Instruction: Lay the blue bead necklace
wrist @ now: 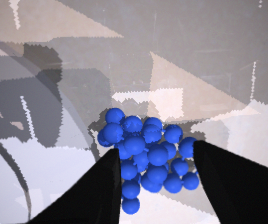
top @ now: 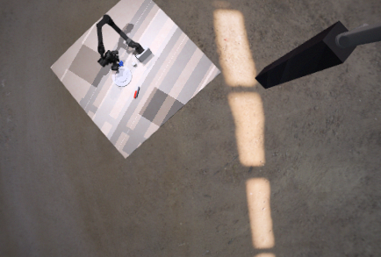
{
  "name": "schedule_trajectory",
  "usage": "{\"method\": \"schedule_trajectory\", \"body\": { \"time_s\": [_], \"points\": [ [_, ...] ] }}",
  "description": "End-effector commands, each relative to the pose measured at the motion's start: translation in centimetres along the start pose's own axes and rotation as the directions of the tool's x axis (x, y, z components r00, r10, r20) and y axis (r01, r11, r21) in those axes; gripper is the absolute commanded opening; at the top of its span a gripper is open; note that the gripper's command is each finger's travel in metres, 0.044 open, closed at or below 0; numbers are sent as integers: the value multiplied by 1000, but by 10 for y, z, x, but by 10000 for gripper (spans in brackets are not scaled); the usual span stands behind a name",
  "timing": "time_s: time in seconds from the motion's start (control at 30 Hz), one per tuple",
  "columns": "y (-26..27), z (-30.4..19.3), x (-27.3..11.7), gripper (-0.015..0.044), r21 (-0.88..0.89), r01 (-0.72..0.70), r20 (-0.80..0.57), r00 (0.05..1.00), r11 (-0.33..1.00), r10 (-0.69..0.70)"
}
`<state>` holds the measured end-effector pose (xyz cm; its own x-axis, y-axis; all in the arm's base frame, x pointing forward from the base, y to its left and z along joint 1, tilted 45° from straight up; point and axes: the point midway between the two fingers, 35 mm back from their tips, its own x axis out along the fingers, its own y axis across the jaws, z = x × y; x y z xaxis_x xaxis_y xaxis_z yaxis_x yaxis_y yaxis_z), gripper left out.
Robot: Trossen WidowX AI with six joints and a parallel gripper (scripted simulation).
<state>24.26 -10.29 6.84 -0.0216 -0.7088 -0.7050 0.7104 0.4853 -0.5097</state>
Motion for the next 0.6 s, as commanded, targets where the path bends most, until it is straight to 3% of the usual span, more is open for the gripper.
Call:
{"method": "schedule_trajectory", "body": {
  "time_s": [0.0, 0.17, 0.57],
  "points": [
    [0, 0, 0, 33, 1, 1, -1, 1000, 1000, -1],
    [0, 0, 0, 0, 1, 1, -1, 1000, 1000, -1],
    [0, 0, 0, 0, 1, 1, -1, 1000, 1000, -1]
  ]
}}
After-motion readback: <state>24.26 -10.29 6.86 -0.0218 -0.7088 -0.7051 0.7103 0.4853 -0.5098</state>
